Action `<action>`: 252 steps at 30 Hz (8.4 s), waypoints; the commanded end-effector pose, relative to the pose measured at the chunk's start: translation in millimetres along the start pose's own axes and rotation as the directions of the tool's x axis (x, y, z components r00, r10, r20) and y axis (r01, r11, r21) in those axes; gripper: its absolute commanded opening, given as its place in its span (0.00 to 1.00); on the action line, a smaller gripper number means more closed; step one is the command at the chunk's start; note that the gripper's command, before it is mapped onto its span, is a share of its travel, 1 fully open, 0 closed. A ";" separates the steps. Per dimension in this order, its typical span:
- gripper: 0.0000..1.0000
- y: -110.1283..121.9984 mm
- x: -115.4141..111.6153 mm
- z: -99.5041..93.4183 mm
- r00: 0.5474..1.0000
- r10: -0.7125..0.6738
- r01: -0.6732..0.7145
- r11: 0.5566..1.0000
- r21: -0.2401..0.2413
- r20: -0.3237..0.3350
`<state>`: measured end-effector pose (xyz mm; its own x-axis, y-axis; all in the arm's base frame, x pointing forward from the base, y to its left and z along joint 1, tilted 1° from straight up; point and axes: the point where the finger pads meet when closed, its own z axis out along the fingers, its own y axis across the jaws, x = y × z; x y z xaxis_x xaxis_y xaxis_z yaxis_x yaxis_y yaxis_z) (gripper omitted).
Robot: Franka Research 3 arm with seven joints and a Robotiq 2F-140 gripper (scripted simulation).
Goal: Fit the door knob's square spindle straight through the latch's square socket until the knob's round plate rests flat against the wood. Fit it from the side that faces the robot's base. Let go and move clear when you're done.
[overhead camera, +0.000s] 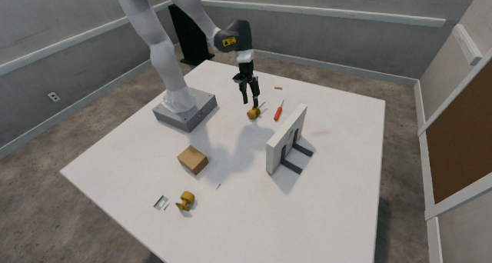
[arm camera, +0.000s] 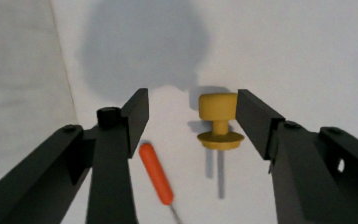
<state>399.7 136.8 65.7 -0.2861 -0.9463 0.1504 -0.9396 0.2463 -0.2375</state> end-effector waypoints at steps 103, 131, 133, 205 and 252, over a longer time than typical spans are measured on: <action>0.57 46.8 -27.3 63.9 -0.987 0.030 -0.013 -0.994 -0.107 -0.161; 0.57 44.3 -31.1 86.8 -0.987 0.030 -0.013 -0.994 -0.107 -0.161; 0.57 44.3 -31.1 86.8 -0.987 0.030 -0.013 -0.994 -0.107 -0.161; 0.42 36.7 -26.7 56.4 -0.987 0.030 -0.013 -0.994 -0.107 -0.161; 0.42 27.5 -21.3 19.6 -0.987 0.030 -0.013 -0.994 -0.107 -0.161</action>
<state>381.4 159.0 34.8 0.2518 0.9678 0.0083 0.9097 -0.2396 0.3391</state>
